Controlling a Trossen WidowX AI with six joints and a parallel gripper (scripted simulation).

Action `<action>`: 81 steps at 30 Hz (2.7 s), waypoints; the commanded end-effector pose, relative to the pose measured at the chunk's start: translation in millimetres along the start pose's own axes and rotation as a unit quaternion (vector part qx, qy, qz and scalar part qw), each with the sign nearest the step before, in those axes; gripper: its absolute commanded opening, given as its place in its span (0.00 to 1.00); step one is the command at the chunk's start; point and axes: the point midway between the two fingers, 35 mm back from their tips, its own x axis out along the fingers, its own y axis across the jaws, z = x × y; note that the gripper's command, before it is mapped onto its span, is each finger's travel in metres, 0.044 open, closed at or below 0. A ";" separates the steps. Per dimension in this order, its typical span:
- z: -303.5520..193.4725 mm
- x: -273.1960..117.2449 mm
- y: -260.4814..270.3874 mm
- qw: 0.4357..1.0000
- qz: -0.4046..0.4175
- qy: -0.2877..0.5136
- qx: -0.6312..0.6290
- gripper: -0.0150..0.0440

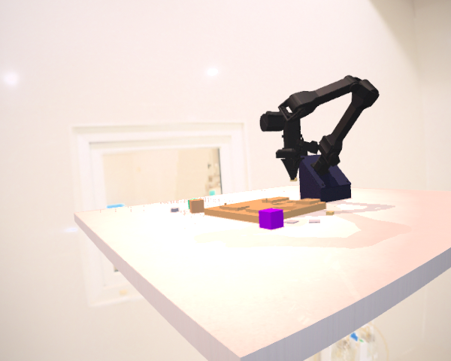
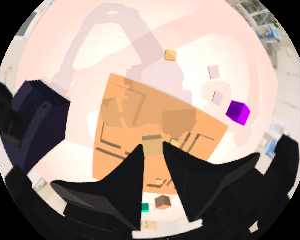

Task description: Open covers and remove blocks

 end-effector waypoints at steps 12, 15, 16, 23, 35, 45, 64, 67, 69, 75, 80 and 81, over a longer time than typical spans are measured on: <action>57.9 -1.5 -9.6 1.000 -0.002 0.001 0.002 0.39; 69.7 -2.0 -9.9 1.000 -0.003 0.000 0.002 0.39; 73.7 -2.2 -9.9 1.000 -0.003 0.000 0.002 0.39; 101.1 -3.9 -8.0 1.000 -0.006 -0.004 0.002 0.39; 145.7 -8.7 2.0 1.000 -0.013 -0.018 0.002 0.39; 146.1 1.2 0.9 1.000 -0.012 -0.017 0.002 0.39; 143.5 32.0 -3.2 1.000 -0.009 -0.014 0.000 0.39; 143.5 36.9 -3.5 1.000 -0.009 -0.014 0.000 0.39; 143.6 40.1 -3.7 1.000 -0.009 -0.014 0.000 0.39; 144.1 49.8 -4.1 1.000 -0.009 -0.014 0.000 0.39; 144.9 57.9 -4.2 1.000 -0.009 -0.014 0.000 0.39; 145.0 59.5 -4.1 1.000 -0.010 -0.015 0.000 0.39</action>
